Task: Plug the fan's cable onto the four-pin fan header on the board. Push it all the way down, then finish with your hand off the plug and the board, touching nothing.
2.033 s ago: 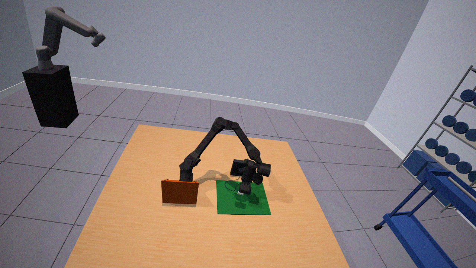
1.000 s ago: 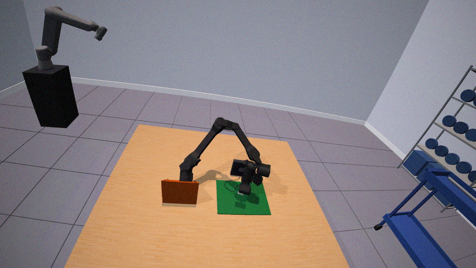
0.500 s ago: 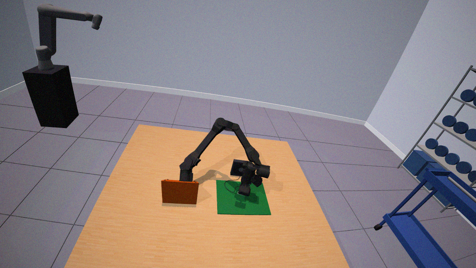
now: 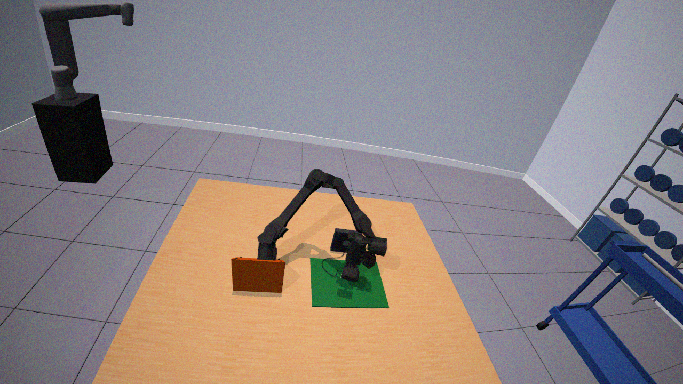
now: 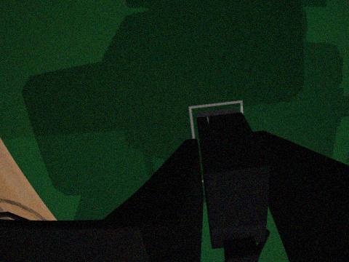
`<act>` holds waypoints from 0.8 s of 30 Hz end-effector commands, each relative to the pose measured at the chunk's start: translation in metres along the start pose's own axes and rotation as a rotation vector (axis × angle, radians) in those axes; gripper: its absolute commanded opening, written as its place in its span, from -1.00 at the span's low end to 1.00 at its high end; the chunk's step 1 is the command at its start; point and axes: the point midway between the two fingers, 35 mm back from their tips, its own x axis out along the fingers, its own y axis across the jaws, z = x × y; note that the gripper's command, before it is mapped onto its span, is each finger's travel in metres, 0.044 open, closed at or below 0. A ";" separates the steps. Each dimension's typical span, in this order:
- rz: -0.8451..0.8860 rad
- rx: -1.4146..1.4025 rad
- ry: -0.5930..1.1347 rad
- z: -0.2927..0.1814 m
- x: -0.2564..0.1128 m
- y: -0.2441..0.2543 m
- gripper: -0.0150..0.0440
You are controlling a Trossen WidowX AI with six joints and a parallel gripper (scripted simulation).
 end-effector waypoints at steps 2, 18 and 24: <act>0.000 -0.001 0.000 0.000 0.000 0.000 0.22; -0.001 0.001 0.003 0.007 -0.056 0.000 0.39; -0.001 -0.001 0.001 0.058 -0.060 -0.003 0.39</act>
